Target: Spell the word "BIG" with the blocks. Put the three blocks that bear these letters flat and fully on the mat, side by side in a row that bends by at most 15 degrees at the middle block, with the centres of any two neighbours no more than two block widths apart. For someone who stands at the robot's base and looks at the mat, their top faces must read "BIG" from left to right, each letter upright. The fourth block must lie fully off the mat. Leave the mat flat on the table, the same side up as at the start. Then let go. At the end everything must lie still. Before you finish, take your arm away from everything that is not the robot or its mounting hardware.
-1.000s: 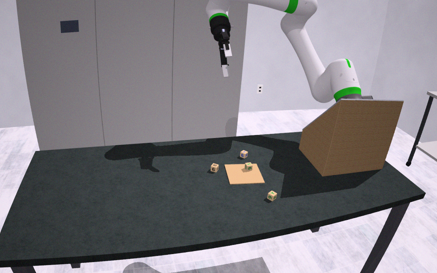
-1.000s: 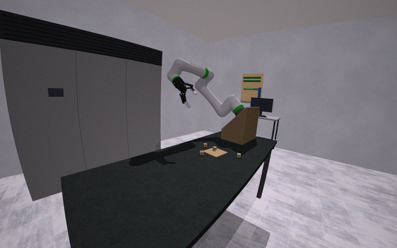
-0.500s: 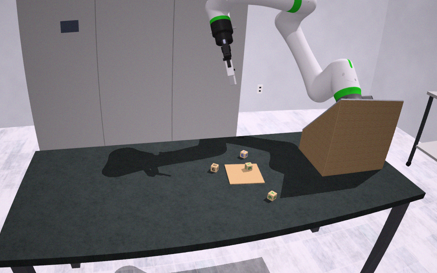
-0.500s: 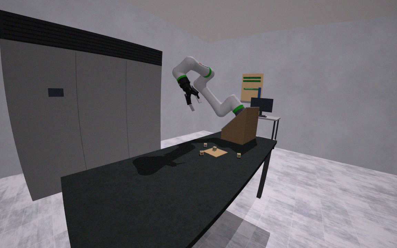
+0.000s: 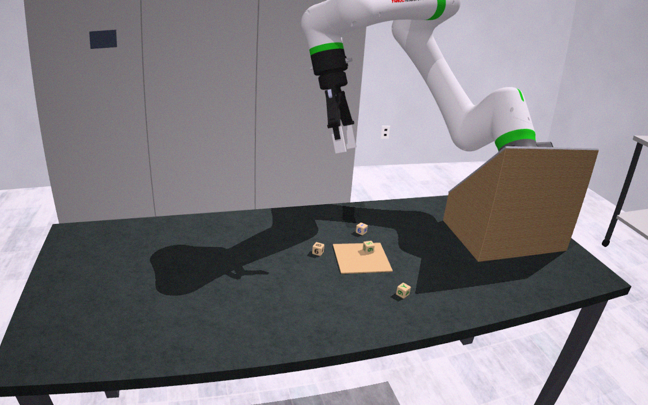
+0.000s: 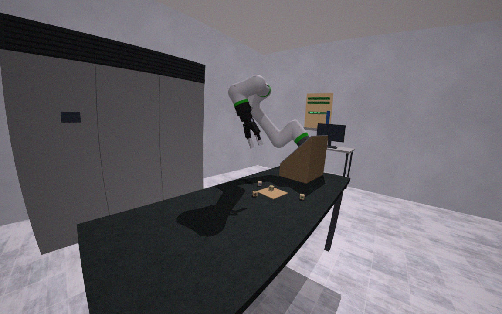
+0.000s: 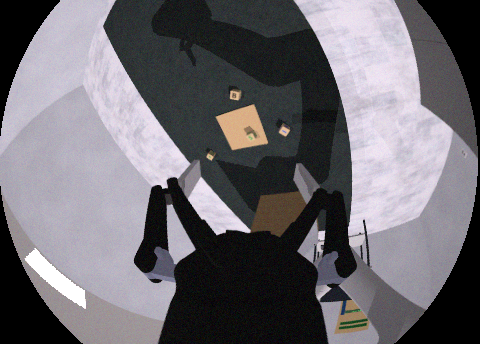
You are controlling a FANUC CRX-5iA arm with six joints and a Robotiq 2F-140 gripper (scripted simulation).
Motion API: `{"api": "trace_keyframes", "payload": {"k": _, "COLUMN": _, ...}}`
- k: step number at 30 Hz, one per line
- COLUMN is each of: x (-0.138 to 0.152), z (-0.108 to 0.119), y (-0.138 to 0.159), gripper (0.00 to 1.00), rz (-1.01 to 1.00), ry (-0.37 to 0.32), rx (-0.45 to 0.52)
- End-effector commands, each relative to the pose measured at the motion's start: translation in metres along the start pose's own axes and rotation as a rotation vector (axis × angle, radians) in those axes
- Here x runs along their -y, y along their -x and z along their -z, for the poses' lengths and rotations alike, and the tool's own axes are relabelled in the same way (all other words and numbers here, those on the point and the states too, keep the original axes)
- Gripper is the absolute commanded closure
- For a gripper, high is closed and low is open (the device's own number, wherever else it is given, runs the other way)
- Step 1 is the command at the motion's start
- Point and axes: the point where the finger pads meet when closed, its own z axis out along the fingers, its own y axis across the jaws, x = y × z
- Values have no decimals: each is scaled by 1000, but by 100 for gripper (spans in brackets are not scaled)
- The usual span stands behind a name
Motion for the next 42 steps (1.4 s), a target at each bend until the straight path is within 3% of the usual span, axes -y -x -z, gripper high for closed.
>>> {"api": "trace_keyframes", "payload": {"k": 1, "x": 25, "z": -33, "y": 2, "gripper": 0, "rz": -73, "ry": 97, "rx": -52}}
{"api": "trace_keyframes", "payload": {"k": 7, "x": 52, "z": -71, "y": 10, "gripper": 0, "rz": -135, "ry": 186, "rx": -133}}
{"api": "trace_keyframes", "payload": {"k": 9, "x": 52, "z": -71, "y": 10, "gripper": 0, "rz": -135, "ry": 186, "rx": -133}}
{"api": "trace_keyframes", "payload": {"k": 10, "x": 66, "z": -89, "y": 15, "gripper": 0, "rz": -160, "ry": 221, "rx": -179}}
{"api": "trace_keyframes", "payload": {"k": 12, "x": 66, "z": -90, "y": 15, "gripper": 0, "rz": -161, "ry": 222, "rx": -181}}
{"api": "trace_keyframes", "payload": {"k": 13, "x": 78, "z": -105, "y": 20, "gripper": 0, "rz": -181, "ry": 249, "rx": -224}}
{"api": "trace_keyframes", "payload": {"k": 15, "x": 79, "z": -107, "y": 21, "gripper": 0, "rz": -183, "ry": 251, "rx": -229}}
{"api": "trace_keyframes", "payload": {"k": 16, "x": 91, "z": -124, "y": 27, "gripper": 0, "rz": -200, "ry": 273, "rx": -276}}
{"api": "trace_keyframes", "payload": {"k": 18, "x": 91, "z": -124, "y": 27, "gripper": 0, "rz": -200, "ry": 273, "rx": -277}}
{"api": "trace_keyframes", "payload": {"k": 19, "x": 102, "z": -141, "y": 34, "gripper": 0, "rz": -215, "ry": 290, "rx": -325}}
{"api": "trace_keyframes", "payload": {"k": 21, "x": 102, "z": -141, "y": 34, "gripper": 0, "rz": -215, "ry": 290, "rx": -325}}
{"api": "trace_keyframes", "payload": {"k": 22, "x": 112, "z": -157, "y": 41, "gripper": 0, "rz": -226, "ry": 301, "rx": -370}}
{"api": "trace_keyframes", "payload": {"k": 26, "x": 112, "z": -157, "y": 41, "gripper": 0, "rz": -226, "ry": 301, "rx": -370}}
{"api": "trace_keyframes", "payload": {"k": 28, "x": 130, "z": -187, "y": 57, "gripper": 0, "rz": -241, "ry": 311, "rx": -454}}
{"api": "trace_keyframes", "payload": {"k": 30, "x": 130, "z": -187, "y": 57, "gripper": 0, "rz": -241, "ry": 311, "rx": -454}}
{"api": "trace_keyframes", "payload": {"k": 33, "x": 143, "z": -215, "y": 73, "gripper": 0, "rz": -247, "ry": 309, "rx": -524}}
{"api": "trace_keyframes", "payload": {"k": 35, "x": 143, "z": -215, "y": 73, "gripper": 0, "rz": -247, "ry": 309, "rx": -524}}
{"api": "trace_keyframes", "payload": {"k": 40, "x": 155, "z": -250, "y": 96, "gripper": 0, "rz": -249, "ry": 295, "rx": -603}}
{"api": "trace_keyframes", "payload": {"k": 42, "x": 155, "z": -250, "y": 96, "gripper": 0, "rz": -249, "ry": 295, "rx": -603}}
